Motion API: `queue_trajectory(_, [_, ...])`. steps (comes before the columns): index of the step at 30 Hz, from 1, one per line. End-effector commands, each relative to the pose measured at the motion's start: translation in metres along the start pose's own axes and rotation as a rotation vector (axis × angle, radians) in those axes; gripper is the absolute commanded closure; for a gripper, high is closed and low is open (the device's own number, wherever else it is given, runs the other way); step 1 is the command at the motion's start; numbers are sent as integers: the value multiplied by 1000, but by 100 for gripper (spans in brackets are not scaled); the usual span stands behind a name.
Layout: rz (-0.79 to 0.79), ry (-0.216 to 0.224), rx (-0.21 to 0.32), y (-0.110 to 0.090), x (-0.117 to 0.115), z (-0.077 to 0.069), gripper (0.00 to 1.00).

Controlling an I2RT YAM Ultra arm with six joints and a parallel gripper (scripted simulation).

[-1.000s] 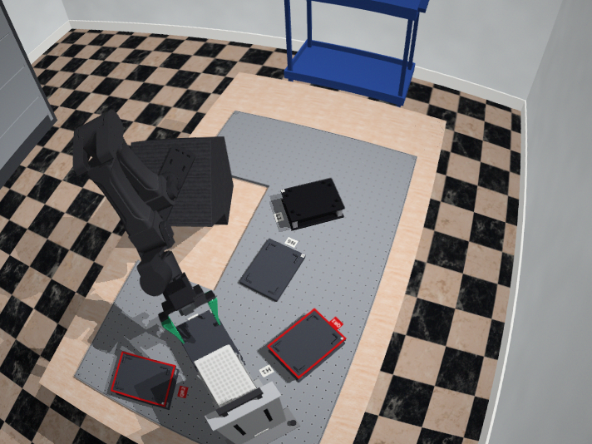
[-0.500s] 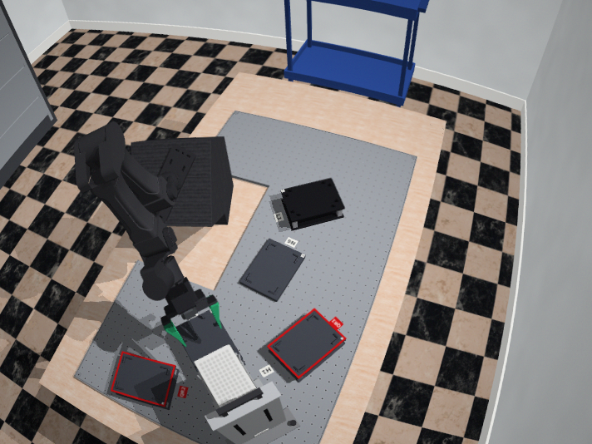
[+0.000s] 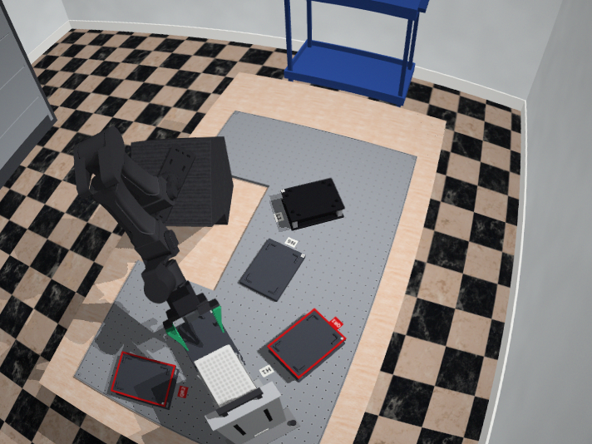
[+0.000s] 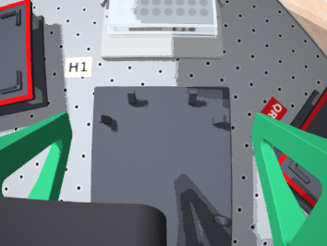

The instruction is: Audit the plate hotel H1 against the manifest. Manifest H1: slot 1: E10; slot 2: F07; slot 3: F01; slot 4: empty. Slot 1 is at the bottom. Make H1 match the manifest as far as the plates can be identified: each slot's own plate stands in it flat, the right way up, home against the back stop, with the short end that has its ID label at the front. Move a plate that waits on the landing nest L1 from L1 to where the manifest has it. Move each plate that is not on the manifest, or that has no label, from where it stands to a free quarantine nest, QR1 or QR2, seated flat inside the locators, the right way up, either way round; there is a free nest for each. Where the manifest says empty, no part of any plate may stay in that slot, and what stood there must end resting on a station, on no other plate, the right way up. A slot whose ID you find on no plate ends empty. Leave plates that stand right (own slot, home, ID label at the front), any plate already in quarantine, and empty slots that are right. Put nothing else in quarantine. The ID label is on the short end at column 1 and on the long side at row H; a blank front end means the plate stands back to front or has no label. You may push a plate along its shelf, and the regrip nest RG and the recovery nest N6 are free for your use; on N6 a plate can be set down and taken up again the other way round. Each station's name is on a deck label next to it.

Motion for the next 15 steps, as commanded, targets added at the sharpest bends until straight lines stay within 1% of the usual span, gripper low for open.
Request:
queue_trajectory(1, [-4,-14,-36,15,-6,8,0])
queue_trajectory(5, [-2,2,-15,16,-4,13,0])
queue_trajectory(10, [-1,1,-16,20,-5,17,0])
queue_trajectory(11, [-1,-2,-29,23,-6,18,0])
queue_trajectory(13, [0,2,-16,23,-5,20,0])
queue_trajectory(14, [-2,-7,-21,21,-6,16,0])
queue_trajectory(15, [-2,-7,-21,21,-6,16,0])
Point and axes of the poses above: the point where the finger pads meet when closed, its own z axis out along the fingers, its own x axis across the jaws, y = z × x, the point moved 6 cm from there along -z, back along the fingers, and after that the axes turned 13 degrees about -z, right-handed, at the moved point
